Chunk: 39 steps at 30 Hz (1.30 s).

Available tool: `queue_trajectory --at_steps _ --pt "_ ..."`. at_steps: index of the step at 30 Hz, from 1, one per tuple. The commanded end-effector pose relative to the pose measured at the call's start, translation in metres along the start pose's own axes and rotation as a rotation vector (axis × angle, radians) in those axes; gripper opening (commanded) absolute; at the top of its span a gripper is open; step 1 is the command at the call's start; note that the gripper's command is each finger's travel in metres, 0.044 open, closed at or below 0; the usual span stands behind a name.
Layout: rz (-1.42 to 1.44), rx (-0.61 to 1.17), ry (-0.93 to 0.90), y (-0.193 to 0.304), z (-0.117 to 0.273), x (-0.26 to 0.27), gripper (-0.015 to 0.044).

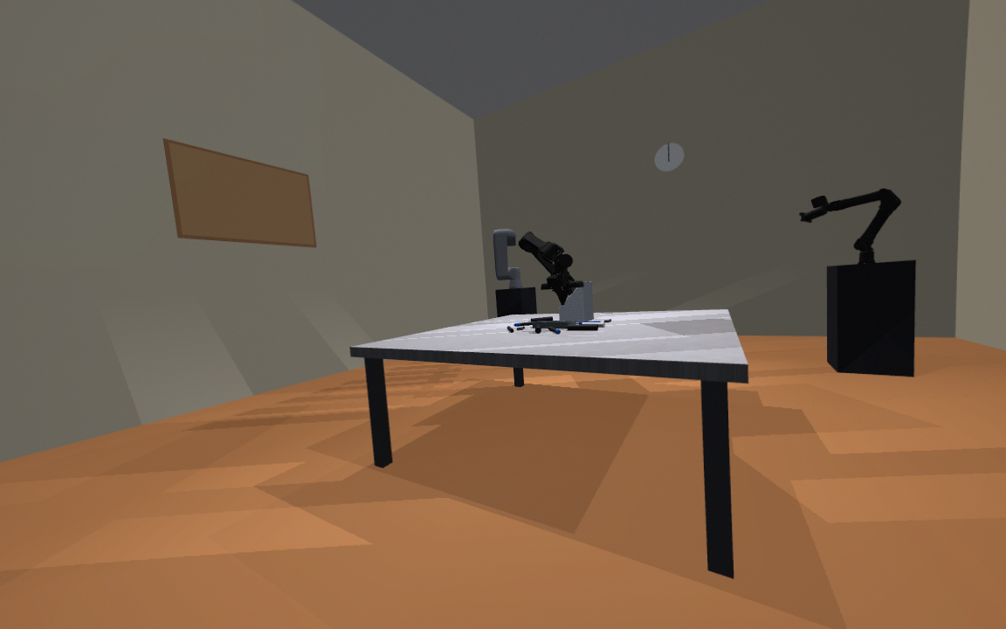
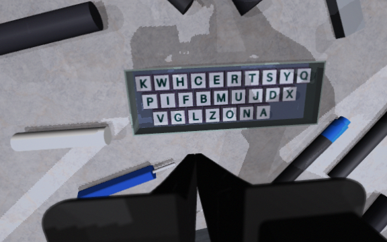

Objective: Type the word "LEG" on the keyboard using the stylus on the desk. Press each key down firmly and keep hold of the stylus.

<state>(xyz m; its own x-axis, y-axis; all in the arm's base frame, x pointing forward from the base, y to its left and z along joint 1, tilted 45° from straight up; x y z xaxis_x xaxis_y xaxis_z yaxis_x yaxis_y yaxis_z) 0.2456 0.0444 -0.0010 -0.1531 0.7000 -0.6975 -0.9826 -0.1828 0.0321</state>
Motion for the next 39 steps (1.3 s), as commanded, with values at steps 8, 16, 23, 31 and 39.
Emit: queue_trajectory --at_steps 8,16,23,31,39 --pt "-0.004 0.008 0.001 0.001 -0.003 -0.001 0.0105" --pt "-0.004 0.008 0.001 0.001 -0.003 -0.001 0.0000" --pt "-0.004 0.008 0.001 0.001 -0.003 -0.001 0.0053" --pt "-0.372 0.028 0.129 0.010 -0.009 0.045 0.0150" --pt "-0.855 -0.098 0.330 0.025 -0.021 0.083 0.0150"
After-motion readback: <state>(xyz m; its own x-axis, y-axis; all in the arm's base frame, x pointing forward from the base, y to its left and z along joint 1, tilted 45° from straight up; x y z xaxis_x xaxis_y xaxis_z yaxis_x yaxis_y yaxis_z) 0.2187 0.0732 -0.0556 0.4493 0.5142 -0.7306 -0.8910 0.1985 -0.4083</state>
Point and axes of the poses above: the point midway between the two fingers, 35 mm back from their tips, its own z axis back along the fingers, its own x axis across the jaws, y = z × x, the point moved 1 cm from there along z, back along the fingers, and after that the axes turned 15 degrees about z, right-handed, at the moved point
